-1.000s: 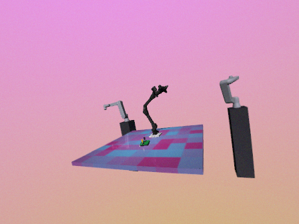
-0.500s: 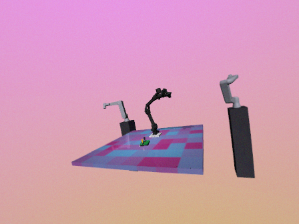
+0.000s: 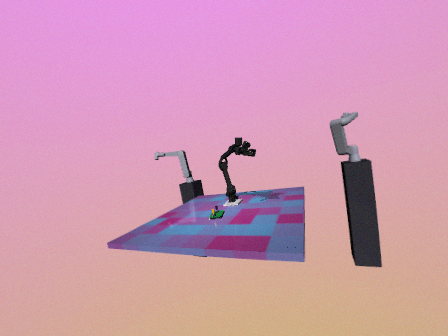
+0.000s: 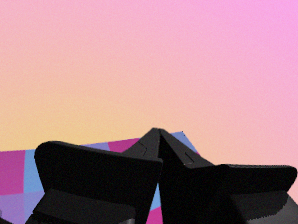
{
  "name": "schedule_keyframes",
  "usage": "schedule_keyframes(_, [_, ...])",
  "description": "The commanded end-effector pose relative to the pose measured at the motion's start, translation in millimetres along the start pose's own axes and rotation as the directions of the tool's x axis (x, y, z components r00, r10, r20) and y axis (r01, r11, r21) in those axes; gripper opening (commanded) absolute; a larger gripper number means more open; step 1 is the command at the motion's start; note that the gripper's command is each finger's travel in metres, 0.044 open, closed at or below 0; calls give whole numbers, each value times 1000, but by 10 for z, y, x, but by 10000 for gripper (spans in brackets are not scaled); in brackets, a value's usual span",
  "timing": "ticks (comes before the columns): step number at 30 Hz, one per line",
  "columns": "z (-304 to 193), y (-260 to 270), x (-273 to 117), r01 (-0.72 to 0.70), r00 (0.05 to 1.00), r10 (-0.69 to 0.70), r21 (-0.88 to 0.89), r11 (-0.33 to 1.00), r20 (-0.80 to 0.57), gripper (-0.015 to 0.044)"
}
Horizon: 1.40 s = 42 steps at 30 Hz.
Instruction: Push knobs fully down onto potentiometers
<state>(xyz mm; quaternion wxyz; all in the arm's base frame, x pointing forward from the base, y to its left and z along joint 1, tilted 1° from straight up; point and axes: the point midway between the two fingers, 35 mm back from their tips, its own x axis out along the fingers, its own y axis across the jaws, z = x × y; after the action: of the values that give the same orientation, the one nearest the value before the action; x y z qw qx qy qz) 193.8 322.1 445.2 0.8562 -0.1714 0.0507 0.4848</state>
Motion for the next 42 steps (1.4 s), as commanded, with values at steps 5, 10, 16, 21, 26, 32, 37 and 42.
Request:
schedule_keyframes(5, [-716, -473, 243, 106, 967, -89, 63, 992, -238, 0])
schedule_keyframes(10, [-1153, -773, 274, 179, 918, -130, 99, 979, -375, 0])
schedule_keyframes(16, [-1698, -1104, 216, 267, 832, -153, 143, 953, -534, 0])
schedule_keyframes(21, [-2143, -1343, 90, 343, 744, -149, 181, 922, -652, 0])
schedule_keyframes(26, [-2572, -1538, -97, 420, 647, -122, 219, 881, -753, 0])
schedule_keyframes(32, [-3052, -1705, -387, 513, 528, -59, 262, 817, -847, 0])
schedule_keyframes(37, [-3415, -1783, -669, 590, 432, 16, 295, 752, -902, 0])
schedule_keyframes(42, [-3739, -1807, -974, 663, 345, 109, 324, 675, -932, 0])
